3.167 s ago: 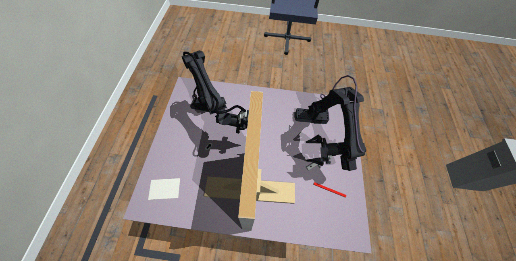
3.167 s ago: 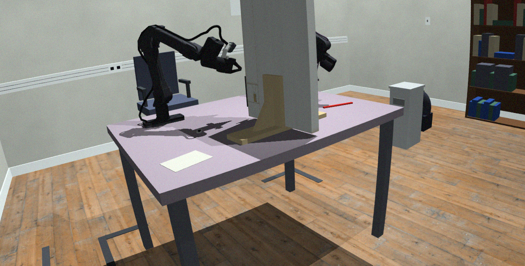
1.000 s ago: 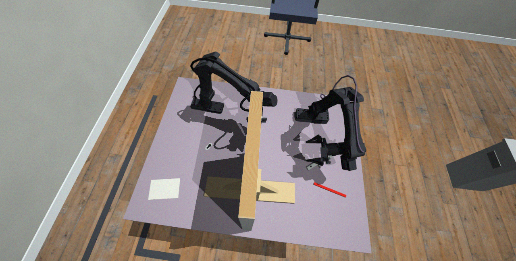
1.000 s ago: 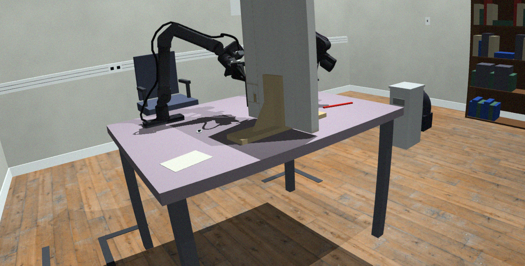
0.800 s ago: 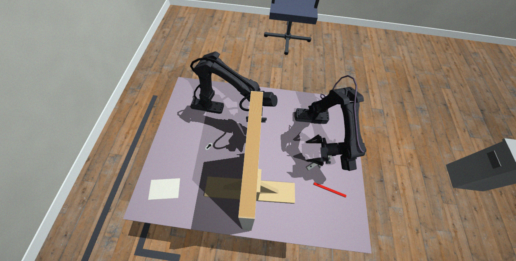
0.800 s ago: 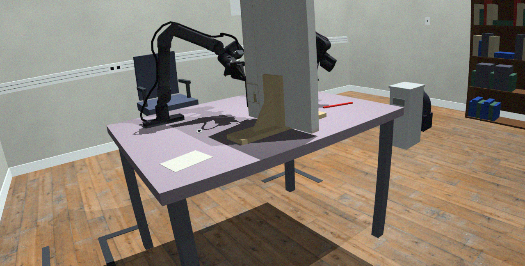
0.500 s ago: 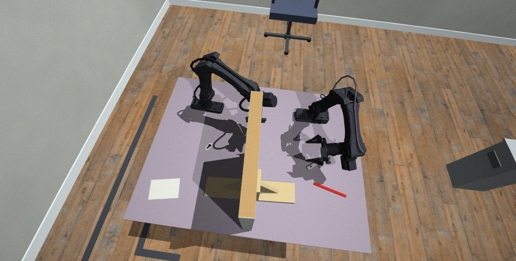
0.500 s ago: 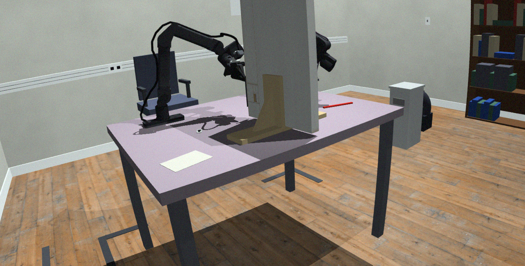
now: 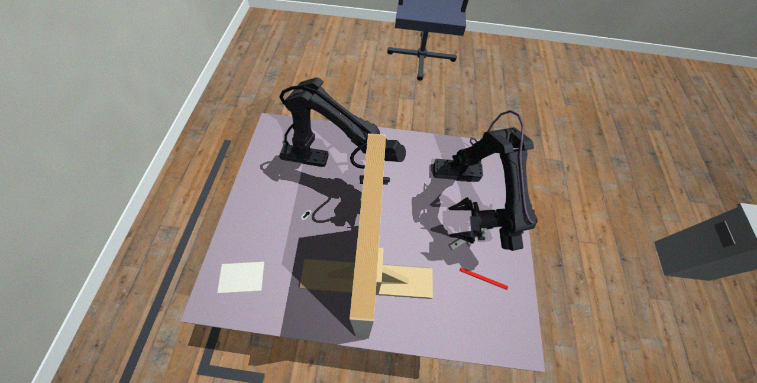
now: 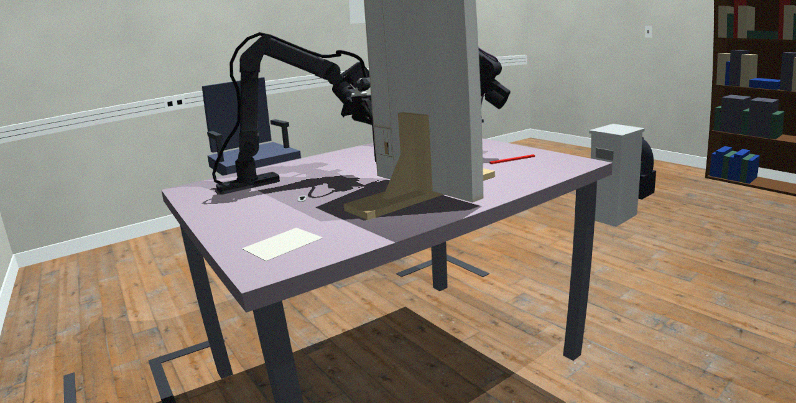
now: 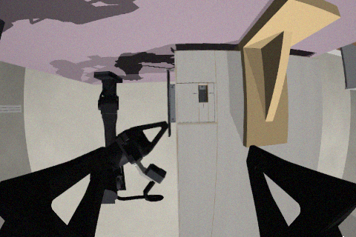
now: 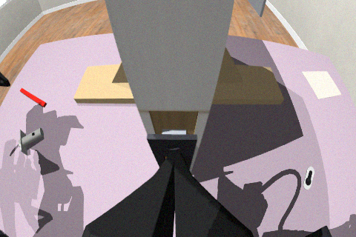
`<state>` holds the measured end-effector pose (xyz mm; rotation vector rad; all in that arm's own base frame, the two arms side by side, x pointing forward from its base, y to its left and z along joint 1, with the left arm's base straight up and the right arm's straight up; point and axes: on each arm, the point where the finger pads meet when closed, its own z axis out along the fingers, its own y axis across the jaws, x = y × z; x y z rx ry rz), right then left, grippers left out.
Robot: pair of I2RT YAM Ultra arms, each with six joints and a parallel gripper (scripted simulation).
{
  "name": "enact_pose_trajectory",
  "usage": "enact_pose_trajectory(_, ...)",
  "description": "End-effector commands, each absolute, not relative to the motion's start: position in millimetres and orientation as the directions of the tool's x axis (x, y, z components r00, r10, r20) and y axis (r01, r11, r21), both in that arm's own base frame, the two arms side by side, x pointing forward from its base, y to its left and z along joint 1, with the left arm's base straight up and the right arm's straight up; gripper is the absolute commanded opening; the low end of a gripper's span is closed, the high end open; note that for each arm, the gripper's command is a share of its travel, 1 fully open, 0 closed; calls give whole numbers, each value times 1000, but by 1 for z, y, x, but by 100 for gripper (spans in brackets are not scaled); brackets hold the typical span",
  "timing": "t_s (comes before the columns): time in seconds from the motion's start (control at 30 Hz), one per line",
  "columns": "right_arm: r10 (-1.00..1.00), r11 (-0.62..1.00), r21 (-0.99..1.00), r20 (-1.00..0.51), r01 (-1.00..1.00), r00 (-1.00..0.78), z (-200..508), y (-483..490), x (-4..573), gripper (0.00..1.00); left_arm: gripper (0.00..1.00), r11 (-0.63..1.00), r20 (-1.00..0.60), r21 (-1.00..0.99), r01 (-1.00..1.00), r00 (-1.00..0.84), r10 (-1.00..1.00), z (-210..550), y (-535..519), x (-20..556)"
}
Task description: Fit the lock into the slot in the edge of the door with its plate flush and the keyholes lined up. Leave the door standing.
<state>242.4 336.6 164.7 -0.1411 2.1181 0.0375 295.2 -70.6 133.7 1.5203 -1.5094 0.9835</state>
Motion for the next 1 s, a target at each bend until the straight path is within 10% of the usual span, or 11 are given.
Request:
enact_pose_trajectory(0.0, -30, 995, 19, -872, -95, -489, 182, 343, 254, 0, 100, 1, 911, -26, -1000, -24, -413, 138, -72, 298)
enact_pose_trajectory(0.97, -85, 993, -30, -855, -116, -511, 169, 332, 221, 0, 100, 1, 911, -26, -1000, -24, -413, 138, -72, 298)
